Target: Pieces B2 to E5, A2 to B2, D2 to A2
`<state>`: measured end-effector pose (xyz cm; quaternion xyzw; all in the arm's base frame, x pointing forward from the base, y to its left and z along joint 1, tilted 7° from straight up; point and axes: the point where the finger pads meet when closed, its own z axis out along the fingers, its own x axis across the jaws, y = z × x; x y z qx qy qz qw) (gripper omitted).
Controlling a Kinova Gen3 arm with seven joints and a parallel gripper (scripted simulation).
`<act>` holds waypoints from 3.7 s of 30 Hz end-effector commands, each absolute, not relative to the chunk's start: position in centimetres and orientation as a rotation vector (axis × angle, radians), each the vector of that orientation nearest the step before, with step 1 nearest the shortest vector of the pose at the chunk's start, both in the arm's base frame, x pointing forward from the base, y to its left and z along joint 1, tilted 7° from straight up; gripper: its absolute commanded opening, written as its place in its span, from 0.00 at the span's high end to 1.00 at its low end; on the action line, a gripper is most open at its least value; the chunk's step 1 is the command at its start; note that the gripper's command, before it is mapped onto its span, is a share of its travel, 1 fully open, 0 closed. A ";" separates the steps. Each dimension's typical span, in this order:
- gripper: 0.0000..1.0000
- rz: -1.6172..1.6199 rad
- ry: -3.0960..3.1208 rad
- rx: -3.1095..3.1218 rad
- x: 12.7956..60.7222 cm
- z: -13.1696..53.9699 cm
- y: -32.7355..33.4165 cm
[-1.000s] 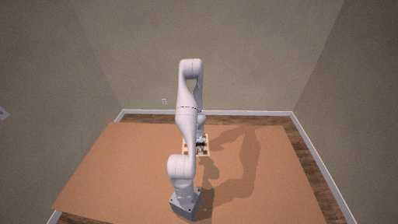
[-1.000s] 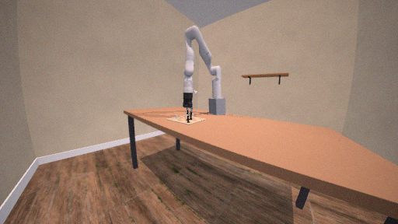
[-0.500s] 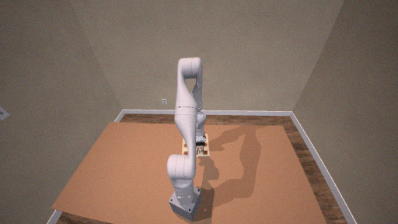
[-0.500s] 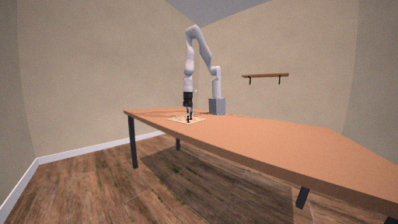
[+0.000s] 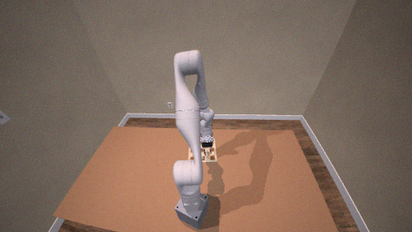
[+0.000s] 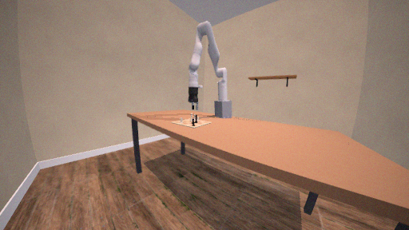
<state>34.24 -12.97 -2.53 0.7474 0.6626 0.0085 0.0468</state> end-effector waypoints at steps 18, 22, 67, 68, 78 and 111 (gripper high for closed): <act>0.00 0.047 2.028 2.250 35.0 0.2 -12.4; 0.00 0.047 2.028 2.250 35.0 0.2 -12.4; 0.00 0.047 2.028 2.250 34.4 6.6 -12.0; 0.00 0.047 2.028 2.250 34.4 6.6 -12.0; 0.00 0.047 2.028 2.250 34.4 6.6 -12.0; 0.00 0.047 2.028 2.250 34.4 6.6 -12.0</act>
